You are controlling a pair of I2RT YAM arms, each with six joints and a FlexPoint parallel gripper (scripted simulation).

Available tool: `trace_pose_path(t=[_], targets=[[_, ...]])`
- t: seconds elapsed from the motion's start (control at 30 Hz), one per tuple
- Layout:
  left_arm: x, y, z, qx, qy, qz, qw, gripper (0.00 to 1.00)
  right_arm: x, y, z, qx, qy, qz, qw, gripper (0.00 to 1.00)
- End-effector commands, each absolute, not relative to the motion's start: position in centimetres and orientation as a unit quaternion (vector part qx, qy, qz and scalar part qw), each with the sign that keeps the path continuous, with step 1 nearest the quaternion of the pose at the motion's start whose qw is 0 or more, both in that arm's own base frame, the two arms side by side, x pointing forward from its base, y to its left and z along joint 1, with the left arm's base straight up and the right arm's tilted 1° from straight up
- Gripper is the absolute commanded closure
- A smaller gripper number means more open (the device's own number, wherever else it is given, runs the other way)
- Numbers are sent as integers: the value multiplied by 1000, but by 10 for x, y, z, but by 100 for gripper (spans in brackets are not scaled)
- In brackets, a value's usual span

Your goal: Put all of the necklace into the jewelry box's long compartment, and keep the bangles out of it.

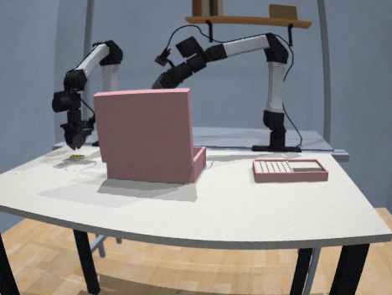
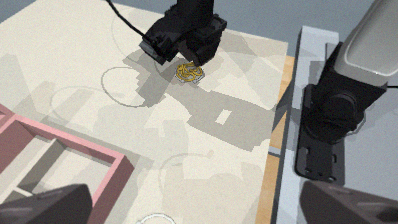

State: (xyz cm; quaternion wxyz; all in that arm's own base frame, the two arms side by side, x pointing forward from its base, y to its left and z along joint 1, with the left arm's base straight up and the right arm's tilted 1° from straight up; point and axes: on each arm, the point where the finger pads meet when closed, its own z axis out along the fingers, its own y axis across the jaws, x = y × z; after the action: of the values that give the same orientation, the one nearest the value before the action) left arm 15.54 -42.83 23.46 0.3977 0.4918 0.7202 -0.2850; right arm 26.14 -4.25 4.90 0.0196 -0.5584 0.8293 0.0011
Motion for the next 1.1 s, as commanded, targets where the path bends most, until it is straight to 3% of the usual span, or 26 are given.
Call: trace_pose_path(t=[0.0,1.07], targets=[[162,-430,232,483,720,-284,409,0,264,-46,41,-597,802,-14,9,80],[164,-436,196,477,713,-297,419,0,264,-46,15,-589,808,-12,9,80]])
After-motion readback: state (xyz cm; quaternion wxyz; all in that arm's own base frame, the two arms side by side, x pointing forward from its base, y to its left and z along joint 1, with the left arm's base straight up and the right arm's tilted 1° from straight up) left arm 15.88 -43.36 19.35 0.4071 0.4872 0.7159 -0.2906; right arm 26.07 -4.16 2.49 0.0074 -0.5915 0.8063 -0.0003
